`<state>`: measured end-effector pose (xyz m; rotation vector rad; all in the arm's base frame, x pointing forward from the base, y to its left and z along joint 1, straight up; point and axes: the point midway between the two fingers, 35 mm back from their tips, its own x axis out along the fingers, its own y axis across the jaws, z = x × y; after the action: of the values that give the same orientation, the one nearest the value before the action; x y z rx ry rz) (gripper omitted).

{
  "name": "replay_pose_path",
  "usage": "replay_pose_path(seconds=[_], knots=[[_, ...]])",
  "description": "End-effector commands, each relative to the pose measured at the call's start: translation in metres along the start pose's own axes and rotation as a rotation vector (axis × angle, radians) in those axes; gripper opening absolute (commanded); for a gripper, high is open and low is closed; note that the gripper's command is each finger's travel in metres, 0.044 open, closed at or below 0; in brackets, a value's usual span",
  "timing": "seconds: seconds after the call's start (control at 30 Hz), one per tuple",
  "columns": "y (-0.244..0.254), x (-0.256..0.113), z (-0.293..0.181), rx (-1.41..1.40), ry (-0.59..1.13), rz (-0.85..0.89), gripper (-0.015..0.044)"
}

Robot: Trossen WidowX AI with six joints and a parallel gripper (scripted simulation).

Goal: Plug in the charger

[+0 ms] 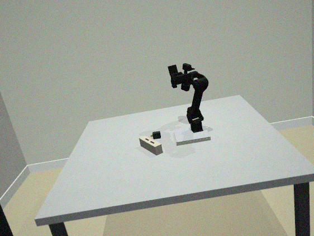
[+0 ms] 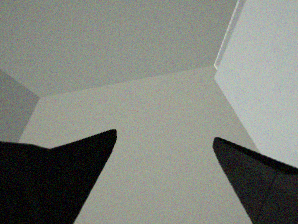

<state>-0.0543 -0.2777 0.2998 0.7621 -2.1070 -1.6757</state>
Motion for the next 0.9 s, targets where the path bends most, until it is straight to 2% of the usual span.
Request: replay_pose_path(seconds=[0.0,0.47,0.87], knots=[[-0.017,-0.011,-0.026,-0.201,0.120,-0.063,0.0440],[-0.073,-0.061,-0.082,-0.775,0.488,-0.172,0.0440],[-0.123,-0.121,-0.107,-1.252,0.837,-0.183,0.0440]])
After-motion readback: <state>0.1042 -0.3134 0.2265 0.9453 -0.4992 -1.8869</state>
